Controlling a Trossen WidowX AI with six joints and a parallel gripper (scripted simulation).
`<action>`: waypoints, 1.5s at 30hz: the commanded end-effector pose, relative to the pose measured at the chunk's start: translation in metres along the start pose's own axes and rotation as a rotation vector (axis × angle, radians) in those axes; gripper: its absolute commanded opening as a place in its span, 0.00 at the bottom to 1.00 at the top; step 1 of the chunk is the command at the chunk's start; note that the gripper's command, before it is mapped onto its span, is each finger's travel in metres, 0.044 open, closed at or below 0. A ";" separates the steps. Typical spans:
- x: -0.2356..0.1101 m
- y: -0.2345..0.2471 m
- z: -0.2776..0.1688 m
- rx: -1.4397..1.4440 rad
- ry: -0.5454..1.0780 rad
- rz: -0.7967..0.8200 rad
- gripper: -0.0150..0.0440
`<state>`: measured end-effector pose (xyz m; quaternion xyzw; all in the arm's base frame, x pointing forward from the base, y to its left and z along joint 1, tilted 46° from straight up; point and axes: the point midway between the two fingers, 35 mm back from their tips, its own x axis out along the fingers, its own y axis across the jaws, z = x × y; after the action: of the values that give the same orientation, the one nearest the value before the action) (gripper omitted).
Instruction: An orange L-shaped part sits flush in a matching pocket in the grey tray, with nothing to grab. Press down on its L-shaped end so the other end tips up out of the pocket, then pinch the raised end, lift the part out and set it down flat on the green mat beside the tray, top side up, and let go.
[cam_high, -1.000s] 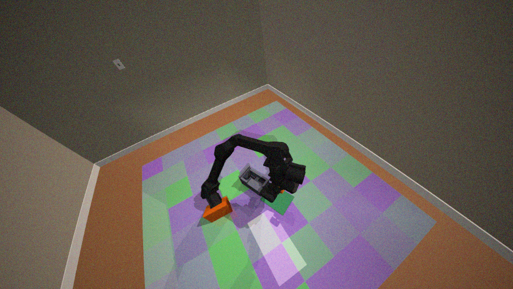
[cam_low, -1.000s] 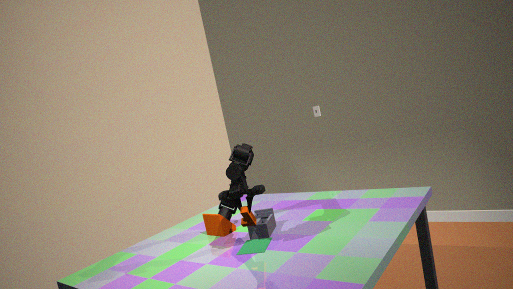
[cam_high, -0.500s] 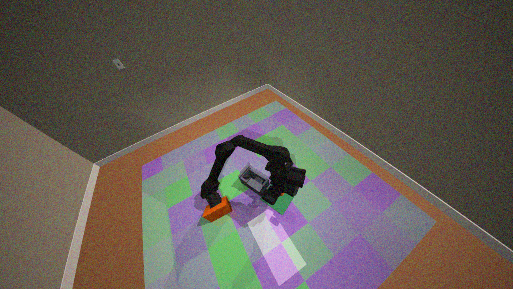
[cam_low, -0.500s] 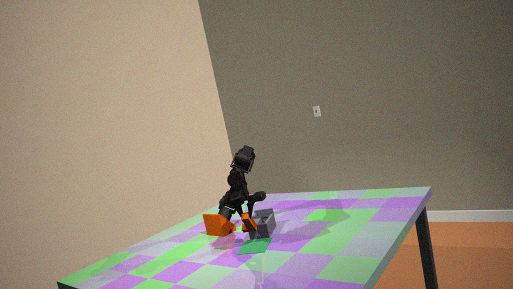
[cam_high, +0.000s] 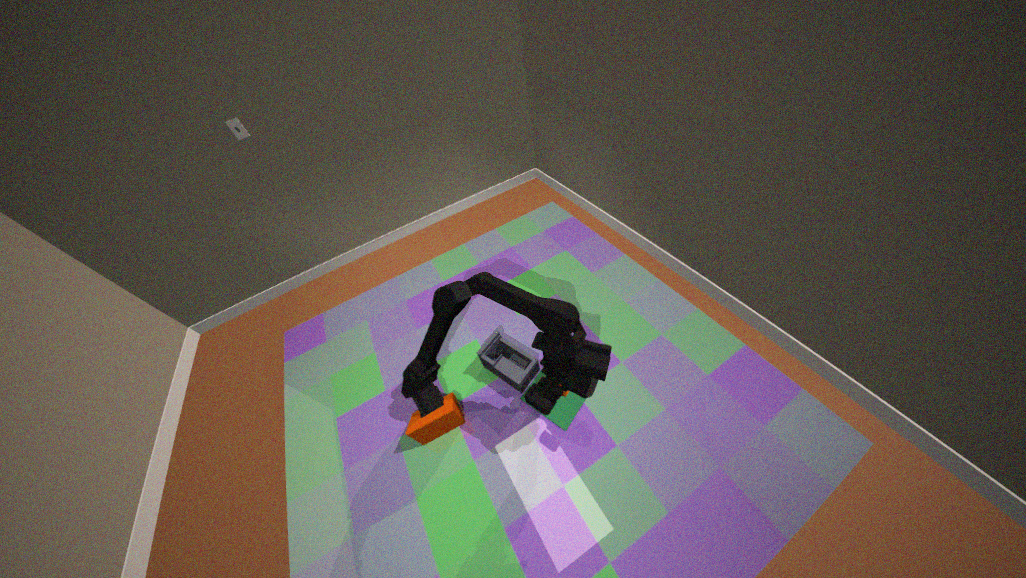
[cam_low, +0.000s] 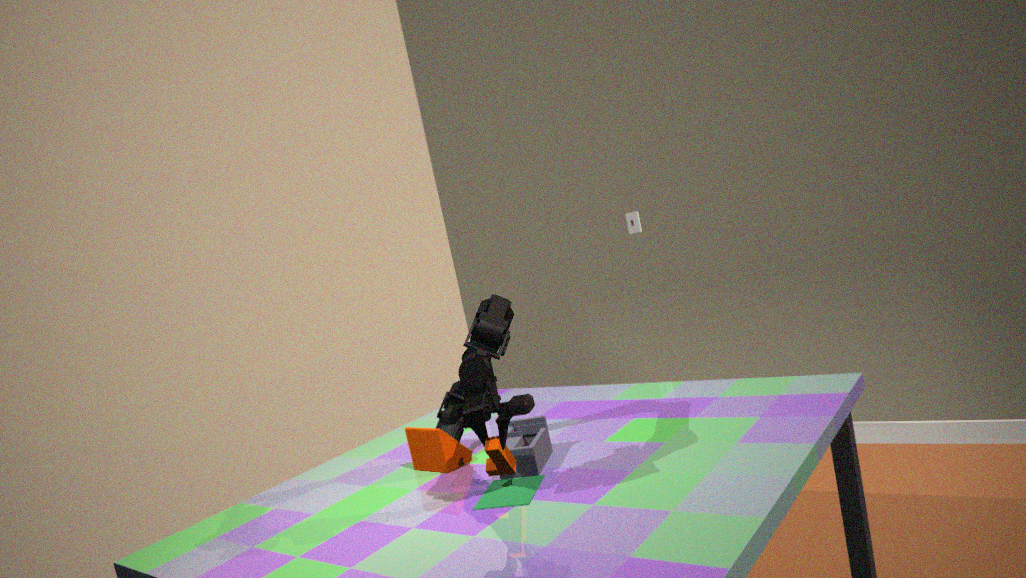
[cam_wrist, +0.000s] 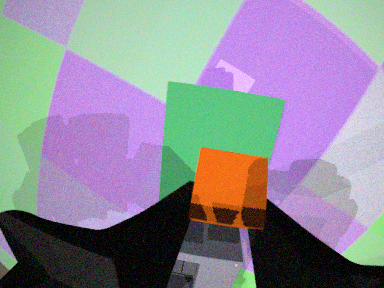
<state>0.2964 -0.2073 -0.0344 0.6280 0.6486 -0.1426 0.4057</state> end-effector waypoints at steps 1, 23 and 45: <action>0.005 0.001 -0.001 0.005 -0.001 0.003 0.25; 0.027 0.000 -0.001 -0.001 0.002 0.000 0.39; -0.053 -0.001 0.000 0.063 -0.032 0.032 0.93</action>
<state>0.2875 -0.2497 0.0036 0.6512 0.6222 -0.1692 0.4003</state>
